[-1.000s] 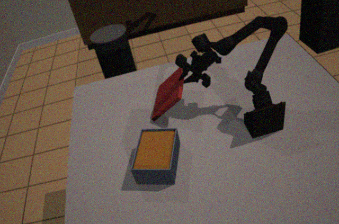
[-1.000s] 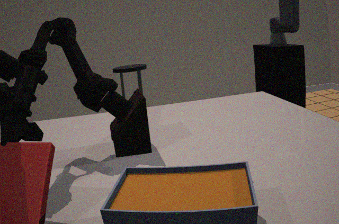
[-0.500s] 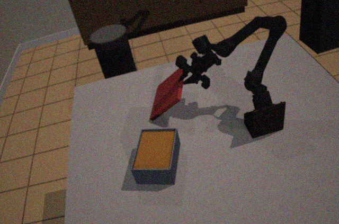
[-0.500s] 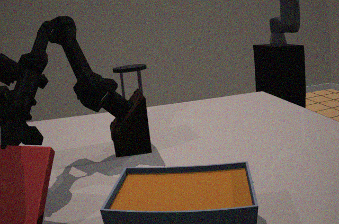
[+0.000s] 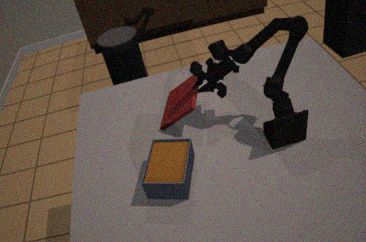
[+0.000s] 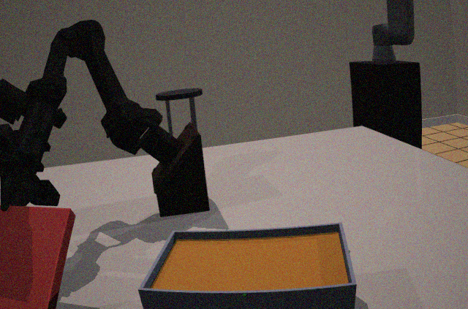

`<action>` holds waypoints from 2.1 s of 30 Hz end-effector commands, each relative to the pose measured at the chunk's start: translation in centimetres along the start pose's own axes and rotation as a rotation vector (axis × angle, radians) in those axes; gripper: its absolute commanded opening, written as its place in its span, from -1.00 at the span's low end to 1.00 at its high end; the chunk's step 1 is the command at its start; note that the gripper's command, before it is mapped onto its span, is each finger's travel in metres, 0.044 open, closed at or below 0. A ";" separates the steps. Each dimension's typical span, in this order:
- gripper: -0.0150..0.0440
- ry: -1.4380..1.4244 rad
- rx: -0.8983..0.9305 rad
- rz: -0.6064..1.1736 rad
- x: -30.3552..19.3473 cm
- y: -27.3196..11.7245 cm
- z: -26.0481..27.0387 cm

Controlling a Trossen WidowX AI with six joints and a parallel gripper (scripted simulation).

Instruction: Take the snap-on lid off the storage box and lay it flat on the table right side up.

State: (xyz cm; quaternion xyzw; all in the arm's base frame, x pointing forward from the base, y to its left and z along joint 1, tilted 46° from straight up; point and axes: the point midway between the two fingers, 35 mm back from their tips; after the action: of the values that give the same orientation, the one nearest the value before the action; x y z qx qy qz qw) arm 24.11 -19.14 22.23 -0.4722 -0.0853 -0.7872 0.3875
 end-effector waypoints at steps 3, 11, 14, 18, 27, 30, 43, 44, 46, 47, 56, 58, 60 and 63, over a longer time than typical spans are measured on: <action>-0.49 -0.003 -0.030 0.008 -0.5 0.6 -1.2; -0.49 -0.003 -0.030 0.008 -0.6 1.0 -1.7; -0.49 -0.003 -0.030 0.008 -0.6 1.1 -1.9; -0.49 -0.003 -0.030 0.008 -0.7 1.3 -2.1; -0.49 -0.004 -0.030 0.008 -0.8 1.7 -2.7; -0.49 -0.004 -0.030 0.008 -0.8 1.9 -2.9; -0.49 -0.004 -0.030 0.008 -1.0 2.5 -3.7; -0.49 -0.004 -0.030 0.008 -1.0 2.6 -3.8; -0.49 -0.005 -0.030 0.008 -1.0 2.7 -3.9; -0.49 -0.005 -0.030 0.008 -1.0 2.7 -3.9; 0.04 -0.004 -0.030 0.007 -0.7 2.6 -3.3; 0.22 -0.004 -0.030 0.007 -0.7 2.6 -3.3; 0.40 -0.004 -0.030 0.007 -0.7 2.6 -3.3; 0.53 -0.004 -0.030 0.007 -0.7 2.5 -3.4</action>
State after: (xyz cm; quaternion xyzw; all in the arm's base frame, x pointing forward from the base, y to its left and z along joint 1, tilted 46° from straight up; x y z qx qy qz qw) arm 23.80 -22.20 19.27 -0.4799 -0.0728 -0.7858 0.3834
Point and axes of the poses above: the point midway between the two fingers, 35 mm back from their tips, its own y axis out along the fingers, its own z axis across the jaws, x = y × z, and after that the axes turned 12 degrees about -y, right-handed
